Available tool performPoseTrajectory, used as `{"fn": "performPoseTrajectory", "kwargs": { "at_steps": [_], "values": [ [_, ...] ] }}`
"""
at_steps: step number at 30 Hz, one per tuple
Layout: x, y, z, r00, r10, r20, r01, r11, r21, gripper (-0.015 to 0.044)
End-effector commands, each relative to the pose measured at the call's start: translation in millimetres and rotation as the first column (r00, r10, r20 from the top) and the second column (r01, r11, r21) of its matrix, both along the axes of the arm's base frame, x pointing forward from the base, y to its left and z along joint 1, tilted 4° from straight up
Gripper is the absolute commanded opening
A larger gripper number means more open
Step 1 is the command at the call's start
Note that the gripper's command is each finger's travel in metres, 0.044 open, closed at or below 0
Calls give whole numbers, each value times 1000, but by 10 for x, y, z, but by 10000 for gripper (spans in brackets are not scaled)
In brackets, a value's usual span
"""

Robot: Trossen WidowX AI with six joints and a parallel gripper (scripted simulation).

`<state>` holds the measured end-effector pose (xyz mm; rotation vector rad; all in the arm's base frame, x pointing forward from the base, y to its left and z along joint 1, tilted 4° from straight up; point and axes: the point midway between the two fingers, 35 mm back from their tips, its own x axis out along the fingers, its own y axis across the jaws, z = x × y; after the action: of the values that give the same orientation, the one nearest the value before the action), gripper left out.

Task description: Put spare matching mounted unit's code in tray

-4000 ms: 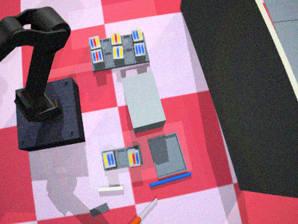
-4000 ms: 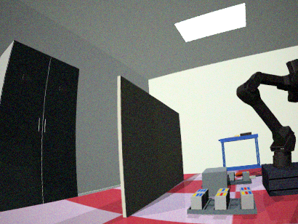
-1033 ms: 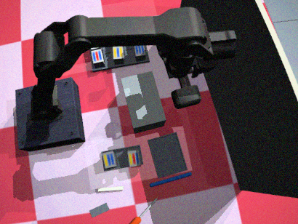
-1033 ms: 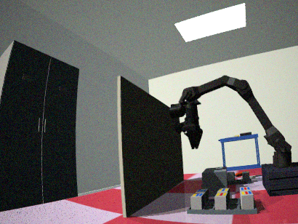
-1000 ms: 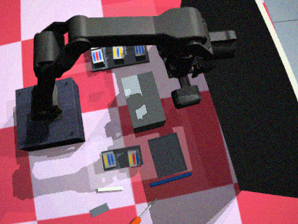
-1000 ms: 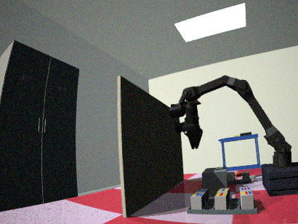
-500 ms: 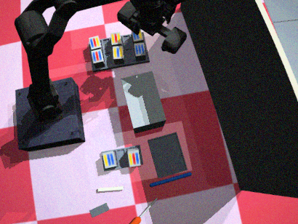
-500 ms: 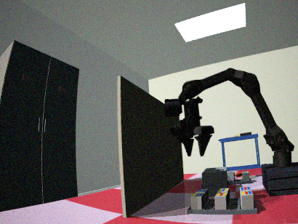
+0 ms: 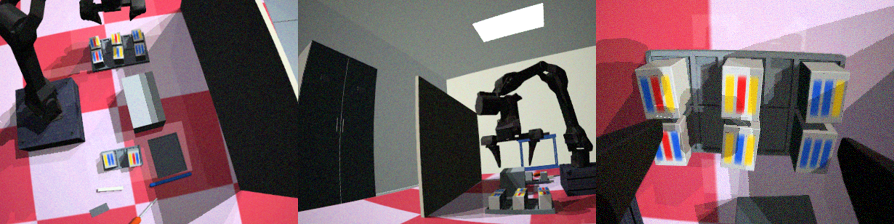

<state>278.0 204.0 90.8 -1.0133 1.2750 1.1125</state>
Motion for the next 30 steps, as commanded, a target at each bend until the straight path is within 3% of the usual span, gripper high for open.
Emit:
{"fn": "performPoseTrajectory", "kwargs": {
  "at_steps": [1,2,8,30],
  "values": [
    [-45,21,-26,1000,30,-3,-30,1000,0,440],
    [-45,21,-26,1000,30,-3,-30,1000,0,440],
    [-75,-55,-348,1000,30,-3,-30,1000,-1,300],
    [-84,-61,-571,1000,30,-3,-30,1000,-1,300]
  ]
}}
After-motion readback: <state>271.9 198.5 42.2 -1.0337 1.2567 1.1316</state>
